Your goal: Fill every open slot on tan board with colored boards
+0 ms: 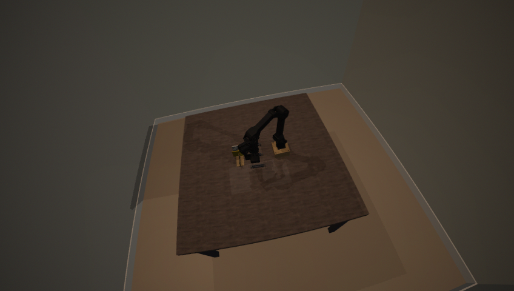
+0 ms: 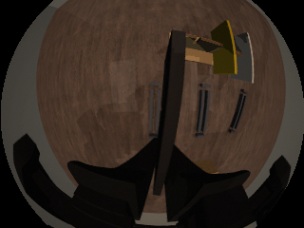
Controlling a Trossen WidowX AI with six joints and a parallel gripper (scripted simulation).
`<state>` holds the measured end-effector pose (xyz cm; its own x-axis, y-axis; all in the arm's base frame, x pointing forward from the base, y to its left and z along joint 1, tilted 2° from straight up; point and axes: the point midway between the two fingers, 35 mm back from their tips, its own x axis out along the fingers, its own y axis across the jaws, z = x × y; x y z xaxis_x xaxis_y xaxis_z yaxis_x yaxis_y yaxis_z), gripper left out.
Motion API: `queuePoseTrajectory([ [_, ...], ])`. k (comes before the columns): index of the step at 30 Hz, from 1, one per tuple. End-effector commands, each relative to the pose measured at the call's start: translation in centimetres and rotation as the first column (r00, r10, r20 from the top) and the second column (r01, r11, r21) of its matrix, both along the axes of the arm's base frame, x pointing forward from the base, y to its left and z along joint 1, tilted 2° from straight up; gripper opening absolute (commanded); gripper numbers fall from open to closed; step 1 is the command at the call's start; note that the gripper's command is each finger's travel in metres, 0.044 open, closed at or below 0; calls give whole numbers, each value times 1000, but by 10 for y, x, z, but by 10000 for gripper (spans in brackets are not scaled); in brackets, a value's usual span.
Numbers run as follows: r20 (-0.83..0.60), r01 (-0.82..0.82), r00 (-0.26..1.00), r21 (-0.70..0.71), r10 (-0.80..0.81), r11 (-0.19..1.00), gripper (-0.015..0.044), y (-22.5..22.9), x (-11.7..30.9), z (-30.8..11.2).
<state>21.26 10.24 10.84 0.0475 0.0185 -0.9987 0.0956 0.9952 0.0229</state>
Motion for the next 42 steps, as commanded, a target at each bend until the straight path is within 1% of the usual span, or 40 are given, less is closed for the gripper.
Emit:
queuePoseTrajectory([
  [1, 11, -1, 1000, 0, 1, 1000, 0, -2, 11, 3],
  [42, 13, -44, 999, 1, 44, 999, 0, -53, 93, 5],
])
